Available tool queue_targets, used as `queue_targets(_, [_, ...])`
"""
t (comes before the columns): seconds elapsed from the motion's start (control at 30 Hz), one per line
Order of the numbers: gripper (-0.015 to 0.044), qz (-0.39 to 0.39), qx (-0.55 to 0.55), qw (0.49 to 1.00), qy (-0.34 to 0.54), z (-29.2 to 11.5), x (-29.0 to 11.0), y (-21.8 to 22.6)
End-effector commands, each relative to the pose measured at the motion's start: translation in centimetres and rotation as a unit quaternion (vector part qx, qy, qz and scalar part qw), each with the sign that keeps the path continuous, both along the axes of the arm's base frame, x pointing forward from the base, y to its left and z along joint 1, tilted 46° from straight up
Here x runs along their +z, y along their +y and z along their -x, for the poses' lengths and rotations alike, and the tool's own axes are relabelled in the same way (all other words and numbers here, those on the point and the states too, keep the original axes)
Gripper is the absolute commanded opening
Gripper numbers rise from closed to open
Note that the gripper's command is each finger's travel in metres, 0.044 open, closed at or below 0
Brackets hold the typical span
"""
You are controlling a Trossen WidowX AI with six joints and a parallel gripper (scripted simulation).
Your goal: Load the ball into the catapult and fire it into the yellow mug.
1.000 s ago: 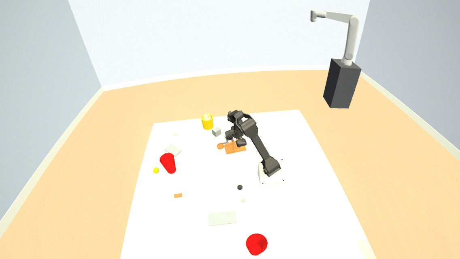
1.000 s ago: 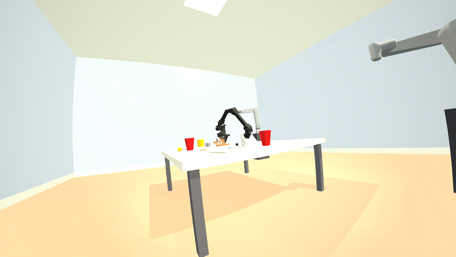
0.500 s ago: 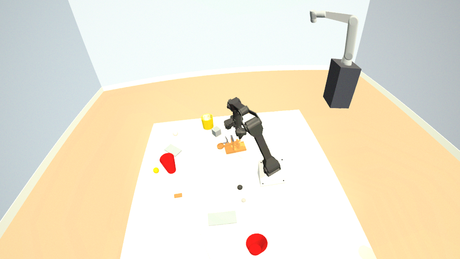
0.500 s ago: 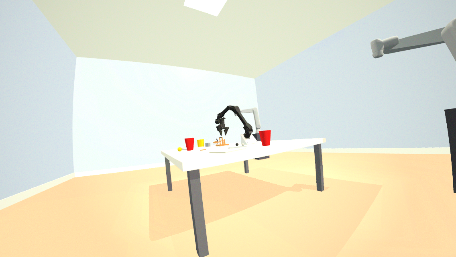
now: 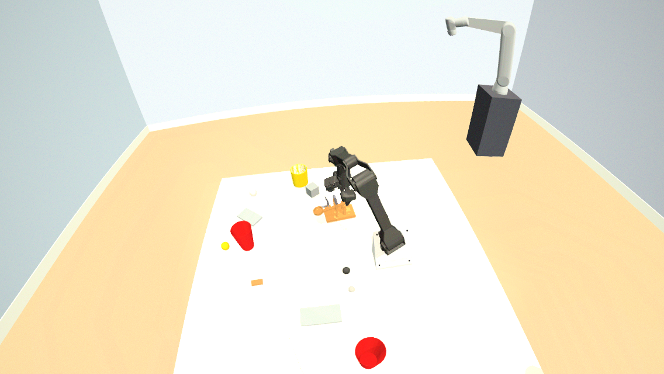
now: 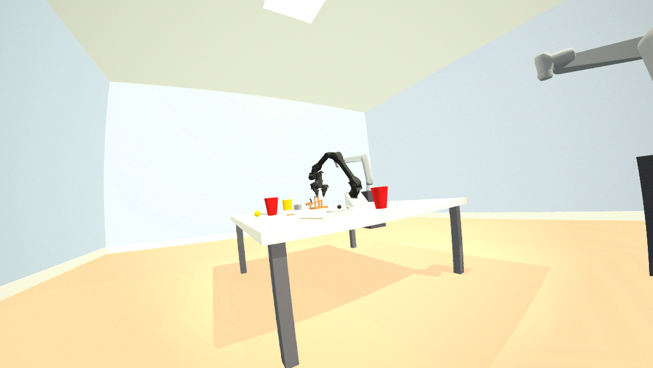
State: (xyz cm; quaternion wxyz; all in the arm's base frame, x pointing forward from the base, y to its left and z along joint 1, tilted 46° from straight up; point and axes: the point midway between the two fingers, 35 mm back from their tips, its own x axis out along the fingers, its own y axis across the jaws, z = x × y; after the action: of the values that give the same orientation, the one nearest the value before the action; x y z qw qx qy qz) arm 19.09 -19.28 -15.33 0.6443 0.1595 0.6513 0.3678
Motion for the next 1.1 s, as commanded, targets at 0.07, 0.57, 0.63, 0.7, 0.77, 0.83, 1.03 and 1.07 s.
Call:
queue_targets(0.07, [0.0440,-0.005,-0.002,1.000,0.004,0.3,-0.9,1.0])
queue_targets(0.57, [0.0440,-0.005,-0.002,1.000,0.003,0.5,-2.6,2.6])
queue_targets(0.63, [0.0440,-0.005,-0.002,1.000,0.003,0.6,-2.8,2.8])
queue_targets(0.7, [0.0440,-0.005,-0.002,1.000,0.003,0.6,-3.1,3.0])
queue_targets(0.77, [0.0440,-0.005,-0.002,1.000,0.003,0.6,-3.3,3.3])
queue_targets(0.83, [0.0440,-0.005,-0.002,1.000,0.003,0.7,-3.5,3.5])
queue_targets(1.03, [0.0440,-0.005,-0.002,1.000,0.003,0.8,-4.2,4.2])
queue_targets(1.07, [0.0440,-0.005,-0.002,1.000,0.003,0.9,-4.3,4.3])
